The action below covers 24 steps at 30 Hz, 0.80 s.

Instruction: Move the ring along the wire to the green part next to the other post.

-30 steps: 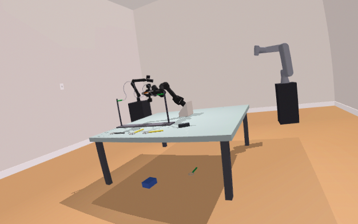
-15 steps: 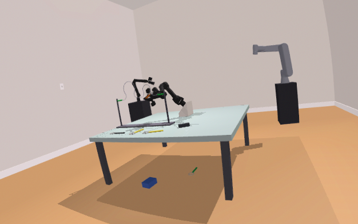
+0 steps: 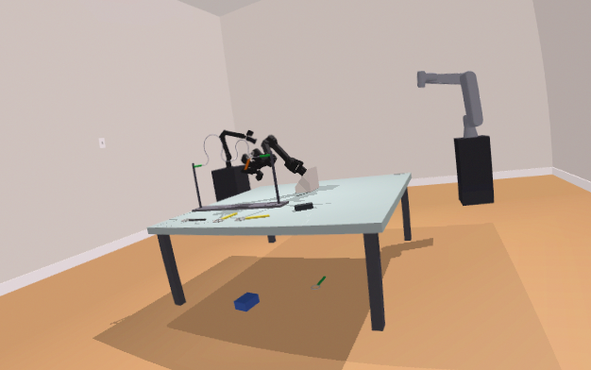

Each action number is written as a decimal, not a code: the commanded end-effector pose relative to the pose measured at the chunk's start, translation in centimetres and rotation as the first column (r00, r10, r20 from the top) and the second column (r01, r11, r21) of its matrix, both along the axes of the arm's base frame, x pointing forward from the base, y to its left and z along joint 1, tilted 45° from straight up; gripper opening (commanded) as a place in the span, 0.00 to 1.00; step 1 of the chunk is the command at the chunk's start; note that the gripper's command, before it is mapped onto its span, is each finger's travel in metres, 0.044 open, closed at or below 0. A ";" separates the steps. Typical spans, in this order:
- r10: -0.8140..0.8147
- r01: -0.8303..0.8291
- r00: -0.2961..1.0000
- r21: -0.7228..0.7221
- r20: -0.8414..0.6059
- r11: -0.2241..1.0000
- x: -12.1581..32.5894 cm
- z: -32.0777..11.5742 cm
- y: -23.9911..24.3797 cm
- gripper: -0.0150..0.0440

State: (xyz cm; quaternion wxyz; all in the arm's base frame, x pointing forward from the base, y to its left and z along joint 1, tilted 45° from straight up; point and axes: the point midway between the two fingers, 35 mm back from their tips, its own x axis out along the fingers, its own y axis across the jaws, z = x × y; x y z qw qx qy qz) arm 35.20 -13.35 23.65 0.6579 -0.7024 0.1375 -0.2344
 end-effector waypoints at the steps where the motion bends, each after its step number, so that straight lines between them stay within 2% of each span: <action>1: -0.002 0.002 1.000 0.095 0.008 0.995 0.0 -1.6 0.0 0.00; 11: -0.006 -0.006 0.999 0.330 0.037 0.944 0.1 -5.4 0.7 0.00; 24: -0.019 -0.023 0.998 0.576 0.067 0.817 0.3 -9.6 2.8 0.00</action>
